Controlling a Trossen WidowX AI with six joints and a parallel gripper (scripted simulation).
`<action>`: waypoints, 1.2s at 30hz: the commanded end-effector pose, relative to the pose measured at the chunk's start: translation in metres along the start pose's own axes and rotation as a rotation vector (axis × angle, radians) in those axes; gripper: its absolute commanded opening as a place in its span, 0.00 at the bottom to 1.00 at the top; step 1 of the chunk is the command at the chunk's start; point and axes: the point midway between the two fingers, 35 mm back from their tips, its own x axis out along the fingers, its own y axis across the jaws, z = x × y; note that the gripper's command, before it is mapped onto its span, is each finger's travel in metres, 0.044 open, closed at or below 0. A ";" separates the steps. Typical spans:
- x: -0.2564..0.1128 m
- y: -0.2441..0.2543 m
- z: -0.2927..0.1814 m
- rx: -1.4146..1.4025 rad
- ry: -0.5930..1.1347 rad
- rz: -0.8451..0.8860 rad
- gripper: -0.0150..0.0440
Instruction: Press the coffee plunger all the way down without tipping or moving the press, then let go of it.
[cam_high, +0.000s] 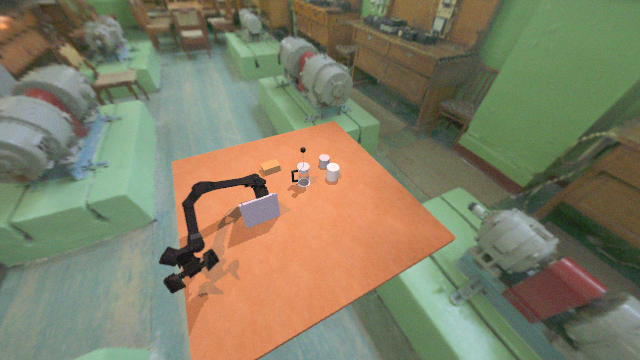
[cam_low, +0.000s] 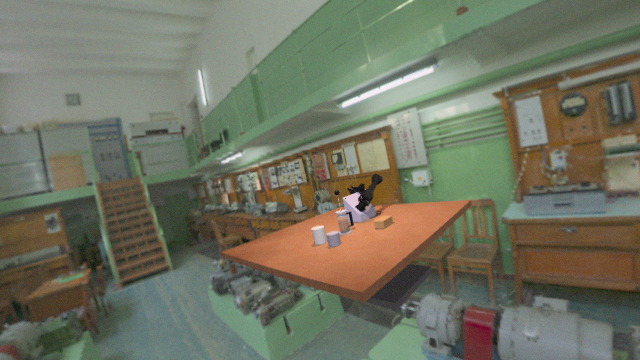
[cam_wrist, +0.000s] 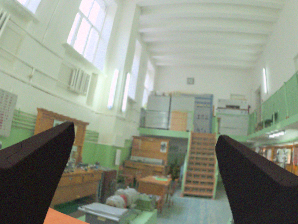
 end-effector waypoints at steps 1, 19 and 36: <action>0.002 0.001 0.002 0.001 0.001 0.006 0.98; 0.143 0.167 0.128 0.079 0.163 0.486 1.00; 0.154 0.406 0.218 0.142 0.376 0.951 1.00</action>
